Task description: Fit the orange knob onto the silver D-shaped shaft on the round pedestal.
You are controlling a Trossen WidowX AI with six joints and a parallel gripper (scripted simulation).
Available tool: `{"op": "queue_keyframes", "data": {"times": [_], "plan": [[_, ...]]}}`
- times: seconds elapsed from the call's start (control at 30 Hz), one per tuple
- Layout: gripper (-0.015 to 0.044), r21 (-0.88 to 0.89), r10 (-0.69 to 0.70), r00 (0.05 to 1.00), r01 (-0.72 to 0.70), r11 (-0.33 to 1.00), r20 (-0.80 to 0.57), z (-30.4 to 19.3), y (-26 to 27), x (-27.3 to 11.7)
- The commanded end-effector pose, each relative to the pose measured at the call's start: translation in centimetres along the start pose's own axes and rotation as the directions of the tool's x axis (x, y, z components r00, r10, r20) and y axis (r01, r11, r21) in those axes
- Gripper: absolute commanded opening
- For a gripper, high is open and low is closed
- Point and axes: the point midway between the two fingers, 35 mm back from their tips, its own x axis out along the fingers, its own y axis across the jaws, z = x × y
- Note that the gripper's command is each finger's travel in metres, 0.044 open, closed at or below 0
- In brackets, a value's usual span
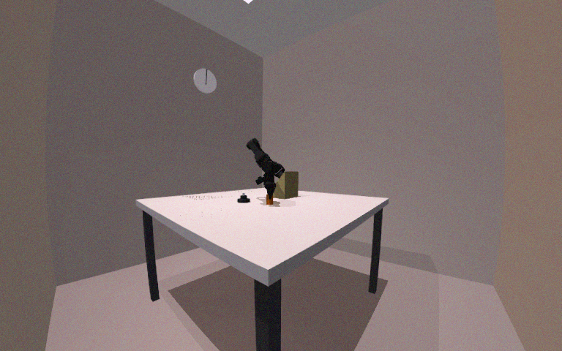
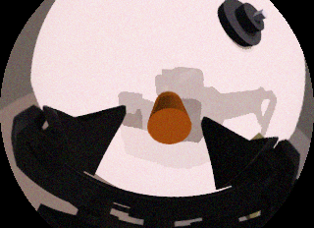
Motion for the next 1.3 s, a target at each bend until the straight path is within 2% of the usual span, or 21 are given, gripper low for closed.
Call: {"op": "queue_keyframes", "data": {"times": [0.0,0.53,0.87,1.03,1.2,1.27], "plan": [[0.0440,-0.009,-0.010,1.000,0.010,1.000,0.001,-0.2,-0.2,0.8],[0.0440,-0.009,-0.012,1.000,0.012,1.000,0.002,-0.2,-0.5,3.1],[0.0177,-0.009,-0.012,1.000,0.012,1.000,0.002,-0.2,-0.5,3.1],[0.0144,-0.009,-0.012,1.000,0.012,1.000,0.002,-0.2,-0.5,3.1],[0.0013,-0.010,-0.008,1.000,0.008,1.000,0.000,-0.1,-0.1,1.3],[0.0000,-0.010,-0.005,1.000,0.005,1.000,-0.002,-0.1,0.2,-0.2]]}}
